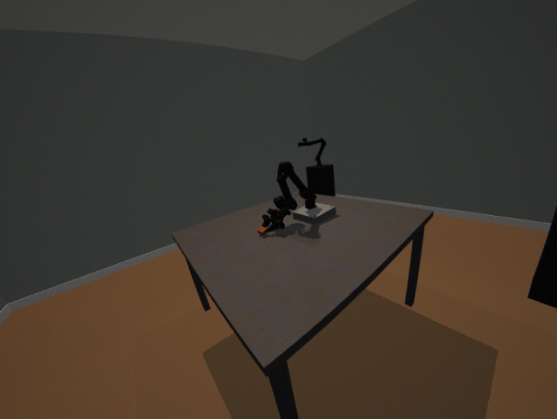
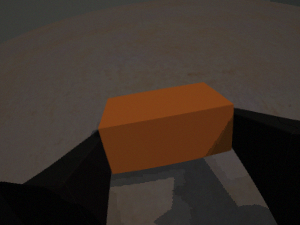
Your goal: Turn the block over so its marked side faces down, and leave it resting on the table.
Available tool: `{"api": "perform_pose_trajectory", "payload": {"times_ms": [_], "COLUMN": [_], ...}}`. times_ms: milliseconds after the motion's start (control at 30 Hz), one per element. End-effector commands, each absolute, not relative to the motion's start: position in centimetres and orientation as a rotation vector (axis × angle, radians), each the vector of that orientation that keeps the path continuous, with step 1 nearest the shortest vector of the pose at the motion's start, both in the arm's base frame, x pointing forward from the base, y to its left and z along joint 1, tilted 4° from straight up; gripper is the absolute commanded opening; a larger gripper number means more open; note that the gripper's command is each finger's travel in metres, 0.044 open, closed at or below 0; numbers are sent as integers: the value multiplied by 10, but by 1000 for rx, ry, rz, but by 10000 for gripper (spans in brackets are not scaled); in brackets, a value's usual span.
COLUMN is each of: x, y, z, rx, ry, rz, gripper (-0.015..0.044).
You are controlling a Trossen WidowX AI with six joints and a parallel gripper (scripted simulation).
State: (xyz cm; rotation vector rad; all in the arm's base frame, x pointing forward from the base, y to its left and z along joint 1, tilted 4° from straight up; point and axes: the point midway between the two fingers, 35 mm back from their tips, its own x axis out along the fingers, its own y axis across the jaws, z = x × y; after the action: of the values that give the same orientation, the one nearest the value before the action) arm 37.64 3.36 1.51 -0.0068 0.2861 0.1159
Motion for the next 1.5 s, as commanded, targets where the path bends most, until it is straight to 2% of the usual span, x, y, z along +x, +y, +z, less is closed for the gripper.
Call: {"api": "perform_pose_trajectory", "payload": {"times_ms": [0,500,1467], "x": [376,376,376], "y": [34,34,34], "z": [16,16,16], "rx": [-4,-4,-4], "ry": [282,282,282], "rz": [120,120,120], "gripper": [53,440,440]}}
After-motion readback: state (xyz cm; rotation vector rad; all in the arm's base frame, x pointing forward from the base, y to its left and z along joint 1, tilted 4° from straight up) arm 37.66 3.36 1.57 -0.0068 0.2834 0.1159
